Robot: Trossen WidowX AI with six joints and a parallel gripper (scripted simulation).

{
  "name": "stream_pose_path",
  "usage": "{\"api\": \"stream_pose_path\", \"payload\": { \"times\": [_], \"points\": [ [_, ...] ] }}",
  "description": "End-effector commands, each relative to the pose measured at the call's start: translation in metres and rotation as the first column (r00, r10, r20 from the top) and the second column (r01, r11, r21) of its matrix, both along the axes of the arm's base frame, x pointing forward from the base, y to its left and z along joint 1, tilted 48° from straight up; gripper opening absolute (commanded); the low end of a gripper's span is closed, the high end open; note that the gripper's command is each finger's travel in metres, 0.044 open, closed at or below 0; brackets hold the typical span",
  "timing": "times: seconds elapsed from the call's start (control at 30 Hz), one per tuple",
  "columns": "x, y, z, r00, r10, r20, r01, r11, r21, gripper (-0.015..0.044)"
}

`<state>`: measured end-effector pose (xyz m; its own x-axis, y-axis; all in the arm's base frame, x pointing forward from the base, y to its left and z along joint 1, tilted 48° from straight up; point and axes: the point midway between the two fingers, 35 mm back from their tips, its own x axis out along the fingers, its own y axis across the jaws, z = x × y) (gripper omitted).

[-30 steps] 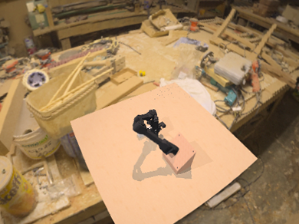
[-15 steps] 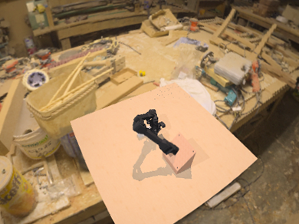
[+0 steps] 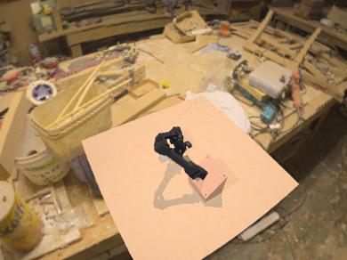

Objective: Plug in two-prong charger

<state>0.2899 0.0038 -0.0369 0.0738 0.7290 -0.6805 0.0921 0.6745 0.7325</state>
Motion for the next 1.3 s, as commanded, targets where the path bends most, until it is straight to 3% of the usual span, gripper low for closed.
{"api": "stream_pose_path", "payload": {
  "times": [0.0,1.27],
  "points": [
    [0.001,0.000,0.000,1.000,-0.005,-0.005,0.005,1.000,0.005,0.0000],
    [0.013,-0.002,0.001,1.000,-0.005,-0.004,0.005,1.000,0.004,0.0000]
  ]
}}
